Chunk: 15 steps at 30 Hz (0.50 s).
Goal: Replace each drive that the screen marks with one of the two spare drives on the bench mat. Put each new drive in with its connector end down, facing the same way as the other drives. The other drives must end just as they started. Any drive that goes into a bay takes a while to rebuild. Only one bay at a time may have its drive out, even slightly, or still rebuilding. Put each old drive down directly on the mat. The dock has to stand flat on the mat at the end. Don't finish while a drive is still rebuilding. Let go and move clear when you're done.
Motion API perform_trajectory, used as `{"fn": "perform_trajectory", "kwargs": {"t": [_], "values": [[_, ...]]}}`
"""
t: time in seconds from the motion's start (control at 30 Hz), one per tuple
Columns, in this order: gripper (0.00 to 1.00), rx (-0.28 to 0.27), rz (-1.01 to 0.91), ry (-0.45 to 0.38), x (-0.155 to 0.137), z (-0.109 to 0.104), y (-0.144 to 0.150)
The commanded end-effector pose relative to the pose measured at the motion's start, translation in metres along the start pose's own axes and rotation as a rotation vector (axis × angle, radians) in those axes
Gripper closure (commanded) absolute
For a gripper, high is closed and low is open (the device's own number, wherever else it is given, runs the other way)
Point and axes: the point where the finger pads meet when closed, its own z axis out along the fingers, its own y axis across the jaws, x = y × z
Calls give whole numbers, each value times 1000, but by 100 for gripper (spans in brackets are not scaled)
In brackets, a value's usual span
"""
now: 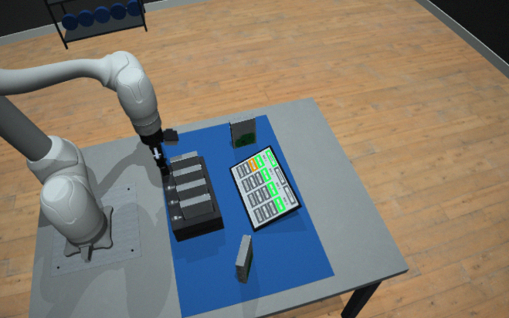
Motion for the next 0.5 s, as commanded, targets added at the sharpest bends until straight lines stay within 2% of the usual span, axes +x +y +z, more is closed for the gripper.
{"fn": "perform_trajectory", "kwargs": {"t": [0.0,0.47], "values": [[90,0,0,1,0,1,0],[90,0,0,1,0,3,0]]}}
